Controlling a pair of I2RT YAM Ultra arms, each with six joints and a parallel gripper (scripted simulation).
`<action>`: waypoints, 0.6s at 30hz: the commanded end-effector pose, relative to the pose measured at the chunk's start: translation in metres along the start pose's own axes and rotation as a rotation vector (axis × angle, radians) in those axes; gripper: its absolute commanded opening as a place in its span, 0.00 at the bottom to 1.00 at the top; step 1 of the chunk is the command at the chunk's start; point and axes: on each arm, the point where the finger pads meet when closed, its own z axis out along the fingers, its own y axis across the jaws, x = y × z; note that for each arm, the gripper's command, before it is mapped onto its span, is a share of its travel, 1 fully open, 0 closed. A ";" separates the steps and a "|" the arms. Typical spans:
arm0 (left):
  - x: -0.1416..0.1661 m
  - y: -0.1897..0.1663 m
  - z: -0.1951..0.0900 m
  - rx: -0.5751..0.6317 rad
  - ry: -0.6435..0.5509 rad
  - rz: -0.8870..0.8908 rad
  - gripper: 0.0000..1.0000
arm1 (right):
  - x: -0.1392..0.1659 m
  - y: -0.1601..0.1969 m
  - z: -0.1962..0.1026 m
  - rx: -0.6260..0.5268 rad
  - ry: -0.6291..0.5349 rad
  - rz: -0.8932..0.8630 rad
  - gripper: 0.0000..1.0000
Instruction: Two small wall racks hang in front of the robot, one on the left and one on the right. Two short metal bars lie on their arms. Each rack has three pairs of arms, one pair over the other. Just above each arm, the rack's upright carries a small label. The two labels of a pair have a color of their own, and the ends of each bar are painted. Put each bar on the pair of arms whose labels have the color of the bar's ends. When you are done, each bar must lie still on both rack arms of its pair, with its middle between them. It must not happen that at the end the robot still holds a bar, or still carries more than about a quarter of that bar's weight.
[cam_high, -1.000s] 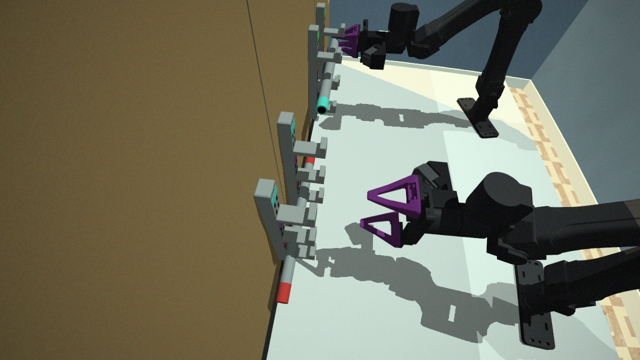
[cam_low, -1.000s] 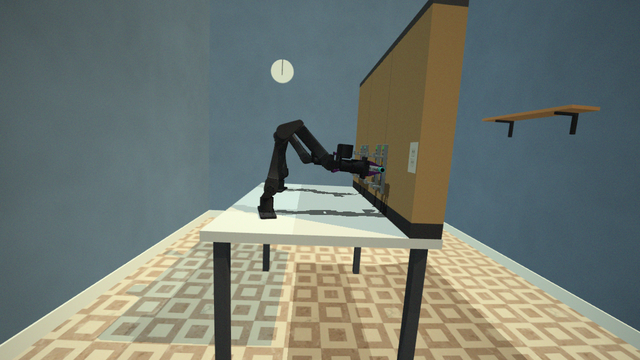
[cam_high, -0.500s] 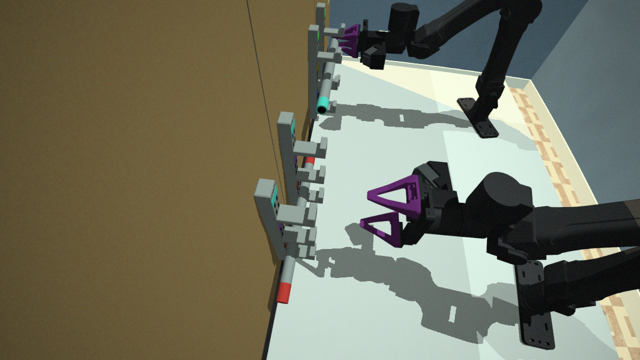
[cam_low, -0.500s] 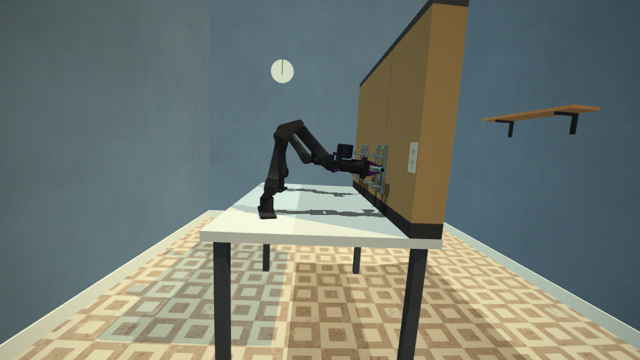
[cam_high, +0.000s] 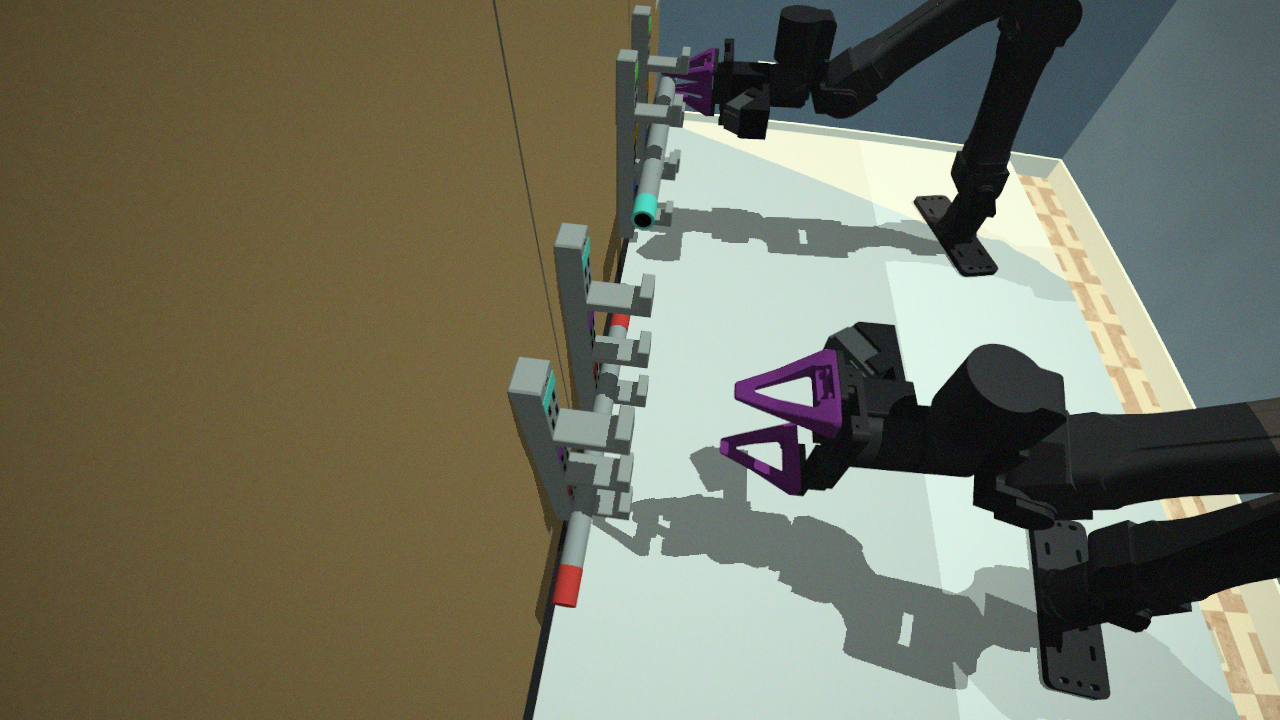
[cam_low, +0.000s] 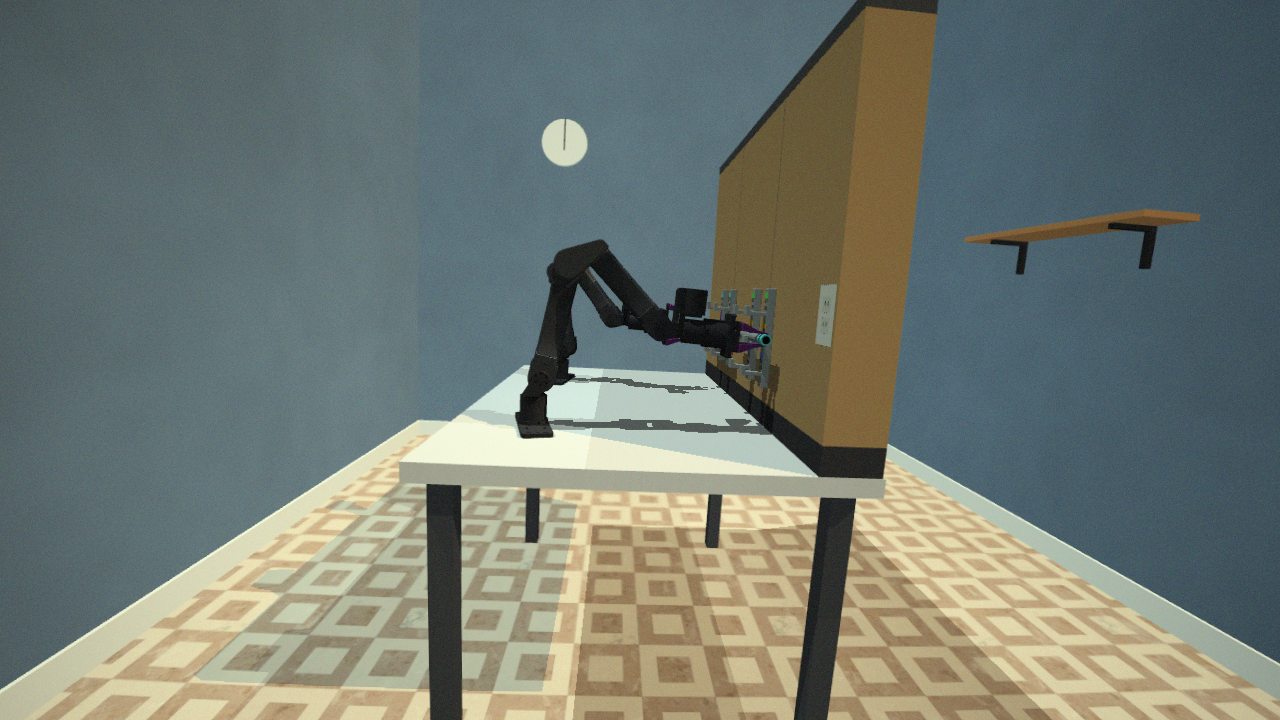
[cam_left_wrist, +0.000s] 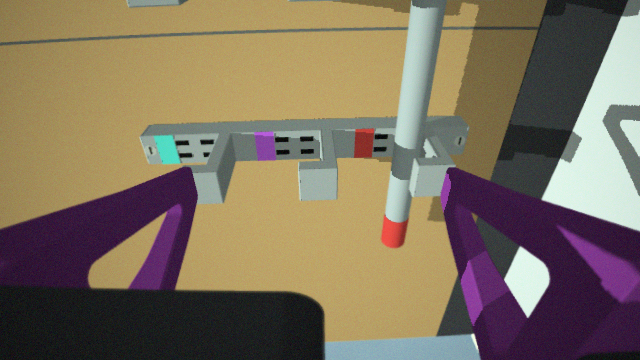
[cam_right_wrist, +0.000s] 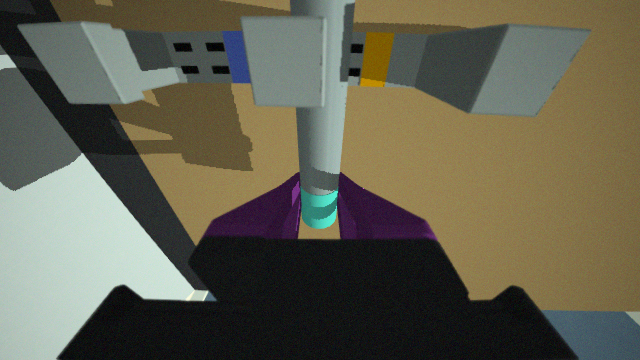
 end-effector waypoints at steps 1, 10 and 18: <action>-0.003 0.016 -0.005 -0.038 -0.006 -0.017 1.00 | 0.003 -0.023 0.005 0.056 0.006 0.009 0.00; -0.003 0.016 -0.005 -0.038 -0.006 -0.017 1.00 | 0.003 -0.028 0.004 0.056 0.006 0.009 0.00; -0.003 0.016 -0.005 -0.038 -0.006 -0.017 1.00 | 0.003 -0.032 0.004 0.056 0.006 0.009 0.00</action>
